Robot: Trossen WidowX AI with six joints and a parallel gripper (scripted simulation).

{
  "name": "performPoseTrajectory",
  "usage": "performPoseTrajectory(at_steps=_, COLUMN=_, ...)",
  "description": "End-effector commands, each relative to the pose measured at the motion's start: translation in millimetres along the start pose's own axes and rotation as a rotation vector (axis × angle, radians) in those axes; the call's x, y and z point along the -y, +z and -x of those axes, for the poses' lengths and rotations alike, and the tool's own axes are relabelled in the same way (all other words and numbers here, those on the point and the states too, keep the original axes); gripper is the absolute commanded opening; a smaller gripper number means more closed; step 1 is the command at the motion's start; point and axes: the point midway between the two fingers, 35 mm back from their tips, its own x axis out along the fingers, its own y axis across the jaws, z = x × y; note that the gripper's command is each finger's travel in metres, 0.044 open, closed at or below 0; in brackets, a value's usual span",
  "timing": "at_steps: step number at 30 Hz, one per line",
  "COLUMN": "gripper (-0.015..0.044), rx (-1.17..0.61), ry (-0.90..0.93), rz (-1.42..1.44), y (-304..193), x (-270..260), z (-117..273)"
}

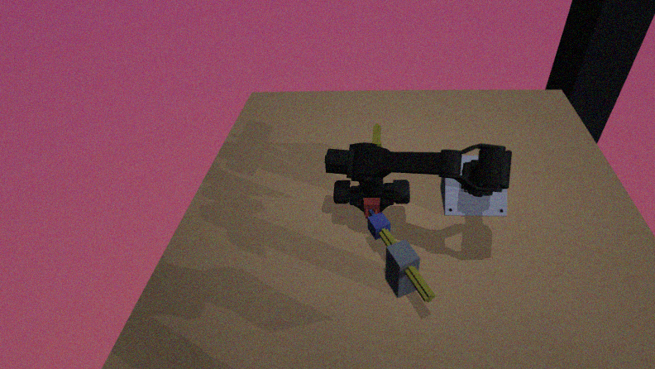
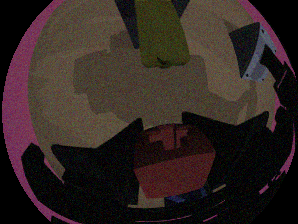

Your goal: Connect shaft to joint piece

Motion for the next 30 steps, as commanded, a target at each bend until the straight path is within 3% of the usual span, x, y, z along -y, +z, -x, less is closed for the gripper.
performPoseTrajectory(at_steps=1, gripper=0.0, rx=0.004, ry=-0.004, rz=-0.021, y=0.0, x=1.2, z=0.2)
performPoseTrajectory(at_steps=20, gripper=0.0, rx=0.005, ry=-0.002, rz=-0.014, y=0.1, x=0.7, z=0.1)
performPoseTrajectory(at_steps=25, gripper=0.0131, rx=0.005, ry=-0.002, rz=-0.014, y=0.1, x=0.7, z=0.1)
performPoseTrajectory(at_steps=28, gripper=0.0147, rx=0.005, ry=-0.002, rz=-0.014, y=0.1, x=0.7, z=0.1)
performPoseTrajectory(at_steps=30, gripper=0.0199, rx=0.005, ry=-0.002, rz=-0.014, y=0.1, x=0.7, z=0.1)
